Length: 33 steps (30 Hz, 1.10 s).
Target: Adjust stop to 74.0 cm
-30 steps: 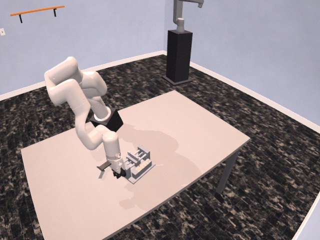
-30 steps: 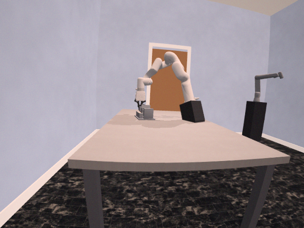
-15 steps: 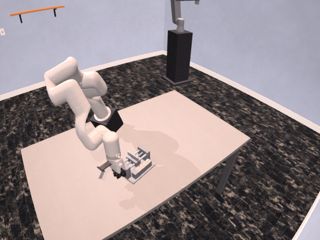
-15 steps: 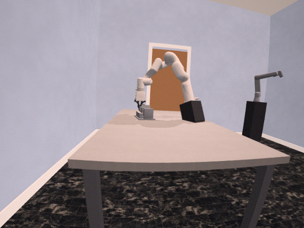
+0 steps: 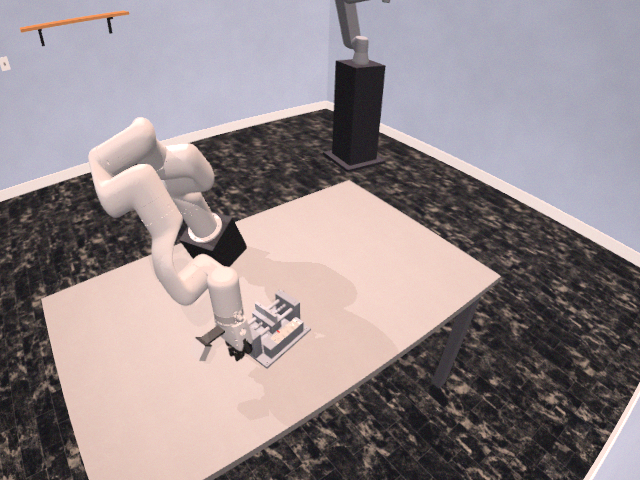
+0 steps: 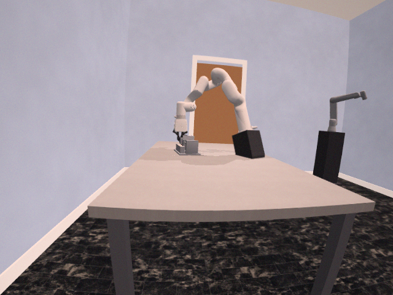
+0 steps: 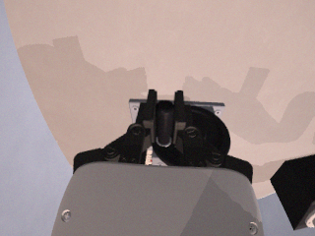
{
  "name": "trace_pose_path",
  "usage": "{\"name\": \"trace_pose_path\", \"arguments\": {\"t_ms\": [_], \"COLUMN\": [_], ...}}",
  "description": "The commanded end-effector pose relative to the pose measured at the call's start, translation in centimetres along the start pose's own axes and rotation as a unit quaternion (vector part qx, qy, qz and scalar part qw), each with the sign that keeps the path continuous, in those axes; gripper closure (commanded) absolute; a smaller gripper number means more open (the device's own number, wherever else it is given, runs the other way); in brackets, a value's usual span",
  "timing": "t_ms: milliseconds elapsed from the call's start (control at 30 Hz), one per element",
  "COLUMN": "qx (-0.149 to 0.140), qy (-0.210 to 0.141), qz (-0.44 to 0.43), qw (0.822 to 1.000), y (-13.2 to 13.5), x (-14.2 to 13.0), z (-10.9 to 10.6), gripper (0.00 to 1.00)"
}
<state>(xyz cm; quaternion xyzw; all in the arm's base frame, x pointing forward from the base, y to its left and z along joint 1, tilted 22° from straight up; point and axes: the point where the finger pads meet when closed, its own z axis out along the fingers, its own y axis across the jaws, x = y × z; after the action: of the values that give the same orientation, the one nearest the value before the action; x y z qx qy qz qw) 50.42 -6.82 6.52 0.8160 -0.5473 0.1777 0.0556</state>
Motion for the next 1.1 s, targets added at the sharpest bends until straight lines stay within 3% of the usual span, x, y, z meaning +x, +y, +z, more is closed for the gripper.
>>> {"name": "trace_pose_path", "arguments": {"t_ms": [0, 567, 833, 1067], "qx": [0.000, 0.000, 0.000, 0.000], "qy": [0.001, 0.001, 0.001, 0.001], "qz": [0.000, 0.000, 0.000, 0.000], "qw": [1.000, 1.000, 1.000, 1.000], "y": [-0.1, 0.2, 2.0, 4.0], "x": [0.0, 0.0, 0.0, 0.0], "z": [0.1, 2.8, 4.3, 4.3], "gripper": [0.94, 0.94, 0.94, 0.94]}}
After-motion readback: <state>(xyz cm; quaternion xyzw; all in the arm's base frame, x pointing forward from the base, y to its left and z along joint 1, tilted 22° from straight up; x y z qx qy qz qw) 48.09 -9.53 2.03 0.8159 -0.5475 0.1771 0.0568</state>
